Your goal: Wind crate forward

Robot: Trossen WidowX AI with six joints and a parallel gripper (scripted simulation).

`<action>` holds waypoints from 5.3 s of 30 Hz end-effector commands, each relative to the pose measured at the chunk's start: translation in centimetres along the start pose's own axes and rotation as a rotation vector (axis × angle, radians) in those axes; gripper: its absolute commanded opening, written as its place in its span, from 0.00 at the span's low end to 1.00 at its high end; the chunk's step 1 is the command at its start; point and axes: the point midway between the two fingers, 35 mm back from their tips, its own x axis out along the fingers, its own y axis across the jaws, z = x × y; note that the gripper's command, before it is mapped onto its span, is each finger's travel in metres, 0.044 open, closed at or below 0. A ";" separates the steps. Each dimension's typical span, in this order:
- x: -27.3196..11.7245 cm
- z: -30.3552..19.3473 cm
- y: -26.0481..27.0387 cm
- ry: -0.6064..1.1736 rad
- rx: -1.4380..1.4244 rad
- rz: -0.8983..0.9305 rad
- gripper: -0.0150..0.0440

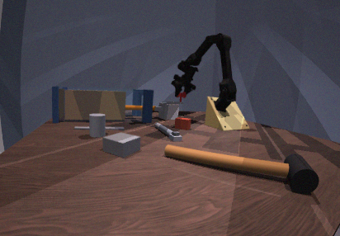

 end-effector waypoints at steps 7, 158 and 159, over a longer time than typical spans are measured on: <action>0.0 0.1 0.0 -0.001 0.000 0.000 0.38; 4.2 9.0 13.5 -0.005 0.001 0.018 0.25; 4.2 9.0 13.7 -0.005 0.001 0.018 0.25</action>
